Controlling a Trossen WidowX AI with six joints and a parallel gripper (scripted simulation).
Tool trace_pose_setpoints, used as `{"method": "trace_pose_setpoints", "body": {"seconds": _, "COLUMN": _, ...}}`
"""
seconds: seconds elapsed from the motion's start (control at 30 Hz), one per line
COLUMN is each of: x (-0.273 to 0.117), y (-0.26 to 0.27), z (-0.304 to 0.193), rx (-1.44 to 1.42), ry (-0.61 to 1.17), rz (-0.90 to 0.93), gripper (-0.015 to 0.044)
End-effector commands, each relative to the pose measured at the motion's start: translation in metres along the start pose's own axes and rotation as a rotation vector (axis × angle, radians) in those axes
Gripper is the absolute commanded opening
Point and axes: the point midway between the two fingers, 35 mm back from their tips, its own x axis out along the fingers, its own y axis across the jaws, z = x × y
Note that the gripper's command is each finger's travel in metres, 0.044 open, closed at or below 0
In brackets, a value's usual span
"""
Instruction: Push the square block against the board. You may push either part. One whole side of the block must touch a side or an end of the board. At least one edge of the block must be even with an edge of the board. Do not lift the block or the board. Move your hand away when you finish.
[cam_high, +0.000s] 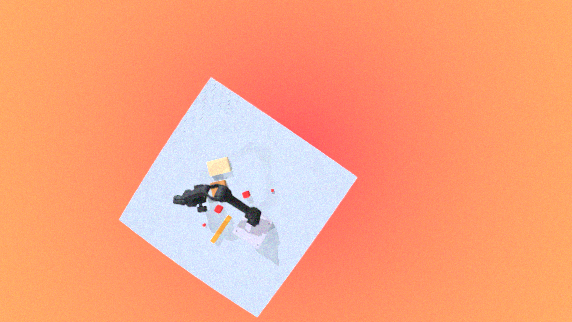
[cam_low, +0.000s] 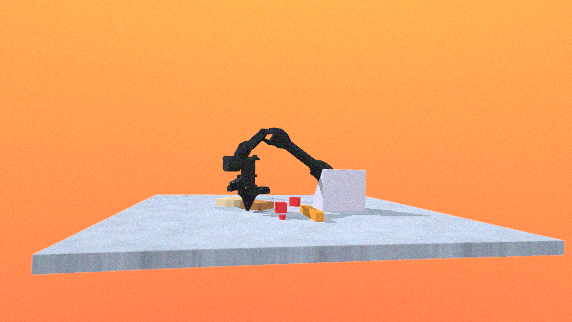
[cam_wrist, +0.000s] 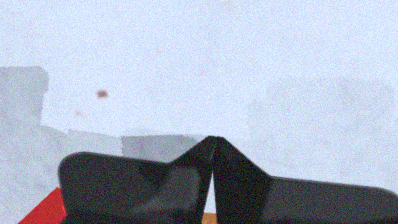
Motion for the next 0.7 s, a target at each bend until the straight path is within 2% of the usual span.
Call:
{"method": "trace_pose_setpoints", "body": {"seconds": 0.0, "x": -0.028, "y": 0.0, "z": 0.001, "rx": 0.005, "ry": -0.01, "rz": 0.001, "gripper": 0.0}}
{"method": "trace_pose_setpoints", "body": {"seconds": 0.1, "x": -0.057, "y": 0.0, "z": 0.0, "rx": 0.008, "ry": -0.014, "rz": 0.002, "gripper": 0.0}}
{"method": "trace_pose_setpoints", "body": {"seconds": 0.3, "x": -0.057, "y": 0.0, "z": -0.002, "rx": 0.031, "ry": -0.014, "rz": 0.002, "gripper": 0.0}}
{"method": "trace_pose_setpoints", "body": {"seconds": 0.67, "x": -0.062, "y": 0.006, "z": -0.038, "rx": 0.406, "ry": -0.011, "rz": 0.005, "gripper": 0.0}}
